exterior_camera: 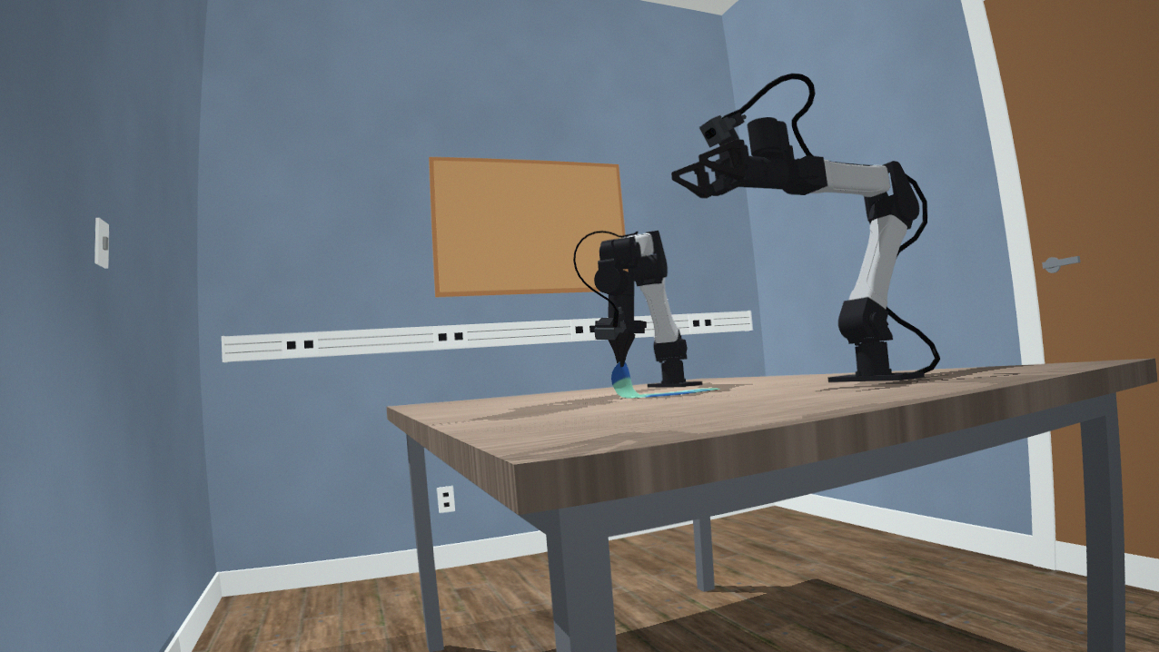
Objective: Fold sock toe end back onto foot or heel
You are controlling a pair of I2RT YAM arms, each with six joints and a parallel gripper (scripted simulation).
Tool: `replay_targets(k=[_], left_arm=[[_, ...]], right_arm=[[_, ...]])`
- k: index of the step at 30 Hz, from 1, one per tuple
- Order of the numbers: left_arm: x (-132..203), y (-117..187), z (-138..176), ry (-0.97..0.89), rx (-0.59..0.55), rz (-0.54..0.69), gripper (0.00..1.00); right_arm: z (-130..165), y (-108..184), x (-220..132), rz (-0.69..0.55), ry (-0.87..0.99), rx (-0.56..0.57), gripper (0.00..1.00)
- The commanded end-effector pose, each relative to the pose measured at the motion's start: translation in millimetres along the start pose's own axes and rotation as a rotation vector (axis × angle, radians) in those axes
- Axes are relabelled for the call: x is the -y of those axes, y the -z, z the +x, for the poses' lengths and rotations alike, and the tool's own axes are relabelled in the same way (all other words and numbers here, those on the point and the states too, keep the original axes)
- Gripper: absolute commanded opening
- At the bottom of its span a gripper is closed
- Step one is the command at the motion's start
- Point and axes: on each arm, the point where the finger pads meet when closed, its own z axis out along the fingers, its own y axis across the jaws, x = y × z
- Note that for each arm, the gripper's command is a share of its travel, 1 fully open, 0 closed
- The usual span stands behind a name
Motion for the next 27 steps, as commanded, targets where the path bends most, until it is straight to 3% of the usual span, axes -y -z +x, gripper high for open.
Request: replay_targets(k=[1, 3, 4, 6, 9, 10, 12, 14, 27], left_arm=[[0.3, 3.7, -14.3, 0.002, 0.037, 0.001, 1.00], [0.3, 3.7, -14.3, 0.002, 0.037, 0.001, 1.00], [0.3, 3.7, -14.3, 0.002, 0.037, 0.001, 1.00], [0.3, 3.7, -14.3, 0.002, 0.037, 0.001, 1.00], [0.3, 3.7, -14.3, 0.002, 0.037, 0.001, 1.00], [0.3, 3.7, -14.3, 0.002, 0.037, 0.001, 1.00], [0.3, 3.7, -14.3, 0.002, 0.037, 0.001, 1.00], [0.3, 3.7, -14.3, 0.002, 0.037, 0.001, 1.00], [0.3, 3.7, -14.3, 0.002, 0.037, 0.001, 1.00]], right_arm=[[-7.5, 25.7, 0.7, -0.003, -0.012, 0.078, 0.03], [-7.4, 25.6, 2.6, -0.001, -0.016, 0.077, 0.03], [-2.1, 28.2, -0.2, 0.079, -0.039, 0.055, 0.03], [-3.2, 2.1, -9.3, 0.116, -0.033, -0.005, 0.03], [-4.6, 2.4, -16.0, 0.072, 0.000, -0.001, 0.03], [-2.0, 10.9, -14.6, 0.147, -0.038, 0.007, 0.03], [-2.3, 5.2, -20.8, 0.184, -0.039, -0.009, 0.03], [-3.9, 9.7, -21.4, 0.126, -0.012, 0.004, 0.03], [-7.5, 9.5, -17.9, 0.122, -0.016, 0.016, 0.03]])
